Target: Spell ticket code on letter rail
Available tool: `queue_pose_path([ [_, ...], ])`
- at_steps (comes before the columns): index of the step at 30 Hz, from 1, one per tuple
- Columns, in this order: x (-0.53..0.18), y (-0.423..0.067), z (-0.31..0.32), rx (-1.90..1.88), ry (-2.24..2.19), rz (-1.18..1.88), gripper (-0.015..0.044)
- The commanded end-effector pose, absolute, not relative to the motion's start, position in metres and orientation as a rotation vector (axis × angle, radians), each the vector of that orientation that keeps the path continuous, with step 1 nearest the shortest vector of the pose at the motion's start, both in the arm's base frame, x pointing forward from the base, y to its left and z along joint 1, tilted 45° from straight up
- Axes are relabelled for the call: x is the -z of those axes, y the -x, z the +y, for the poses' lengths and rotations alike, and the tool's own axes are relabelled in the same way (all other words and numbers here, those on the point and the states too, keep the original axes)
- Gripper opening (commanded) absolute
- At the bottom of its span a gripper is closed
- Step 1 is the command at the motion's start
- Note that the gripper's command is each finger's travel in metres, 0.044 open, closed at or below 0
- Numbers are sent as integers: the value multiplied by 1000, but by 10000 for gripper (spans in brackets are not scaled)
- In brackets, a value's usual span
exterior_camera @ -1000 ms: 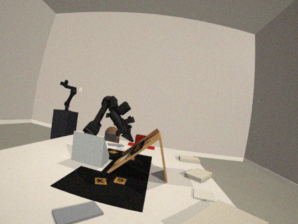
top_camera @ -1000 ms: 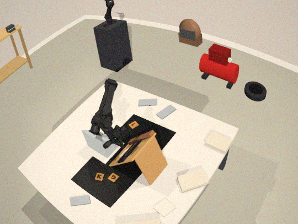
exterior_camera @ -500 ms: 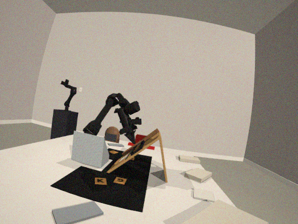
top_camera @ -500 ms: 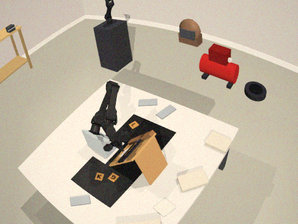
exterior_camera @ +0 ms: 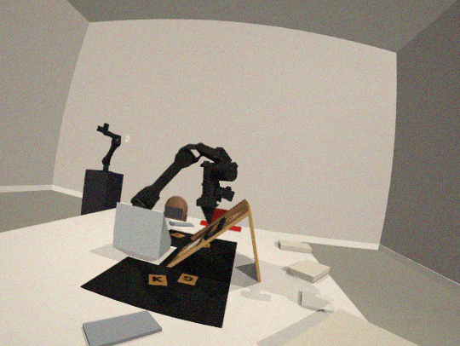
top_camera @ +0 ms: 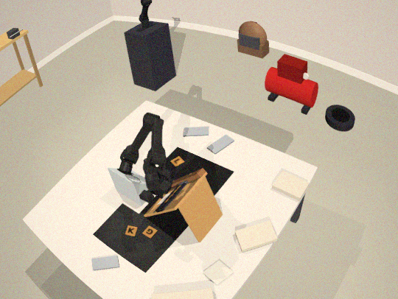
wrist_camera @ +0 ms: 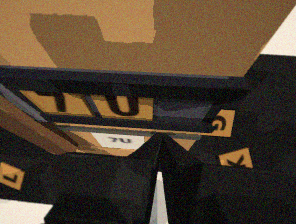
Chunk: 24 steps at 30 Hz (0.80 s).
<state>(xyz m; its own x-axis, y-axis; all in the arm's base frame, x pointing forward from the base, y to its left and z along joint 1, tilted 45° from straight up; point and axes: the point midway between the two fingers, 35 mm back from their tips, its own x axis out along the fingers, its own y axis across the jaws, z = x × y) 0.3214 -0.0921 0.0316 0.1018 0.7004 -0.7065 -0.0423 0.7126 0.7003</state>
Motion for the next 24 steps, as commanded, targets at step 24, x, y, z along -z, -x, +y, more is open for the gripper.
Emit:
queue_pose_path([
  [24, -27, -331, -87, -614, -584, 1387, 0],
])
